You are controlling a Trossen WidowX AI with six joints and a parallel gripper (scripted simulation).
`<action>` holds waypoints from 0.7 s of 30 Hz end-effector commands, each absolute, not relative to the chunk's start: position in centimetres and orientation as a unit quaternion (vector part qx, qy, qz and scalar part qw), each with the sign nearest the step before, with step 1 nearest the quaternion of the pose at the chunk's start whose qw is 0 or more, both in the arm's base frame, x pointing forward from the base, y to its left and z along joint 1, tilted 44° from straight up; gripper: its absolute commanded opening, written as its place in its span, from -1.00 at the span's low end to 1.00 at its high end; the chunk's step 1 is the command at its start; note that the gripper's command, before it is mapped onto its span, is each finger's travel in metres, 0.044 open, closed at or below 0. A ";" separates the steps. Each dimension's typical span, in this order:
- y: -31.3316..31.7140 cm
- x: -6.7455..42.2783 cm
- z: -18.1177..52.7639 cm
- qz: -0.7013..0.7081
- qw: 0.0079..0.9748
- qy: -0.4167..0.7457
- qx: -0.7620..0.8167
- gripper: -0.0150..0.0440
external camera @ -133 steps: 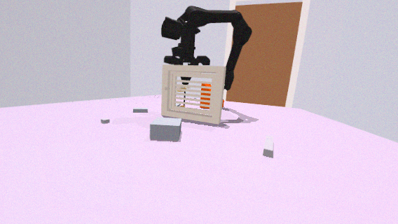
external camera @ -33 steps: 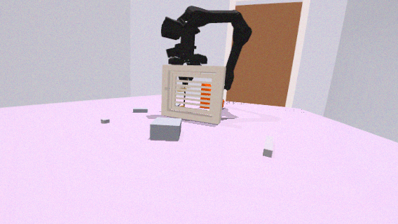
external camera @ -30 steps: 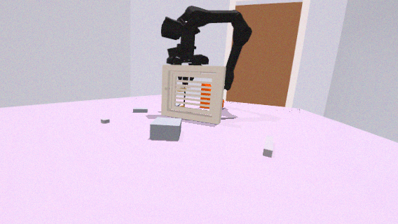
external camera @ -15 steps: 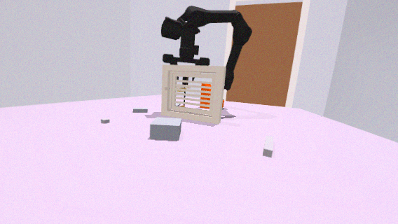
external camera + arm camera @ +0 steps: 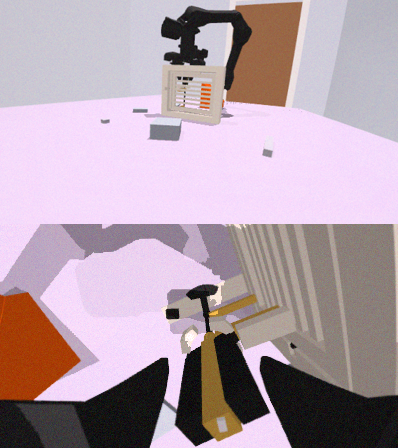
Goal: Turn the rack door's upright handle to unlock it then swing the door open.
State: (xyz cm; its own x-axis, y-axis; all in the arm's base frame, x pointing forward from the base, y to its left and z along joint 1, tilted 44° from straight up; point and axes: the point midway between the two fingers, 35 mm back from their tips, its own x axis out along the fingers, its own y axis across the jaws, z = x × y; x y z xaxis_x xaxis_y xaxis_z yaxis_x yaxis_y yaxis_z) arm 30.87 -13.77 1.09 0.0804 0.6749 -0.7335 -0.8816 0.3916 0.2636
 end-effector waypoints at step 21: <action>-13.7 30.9 1.1 0.631 0.663 0.248 -0.318 -0.05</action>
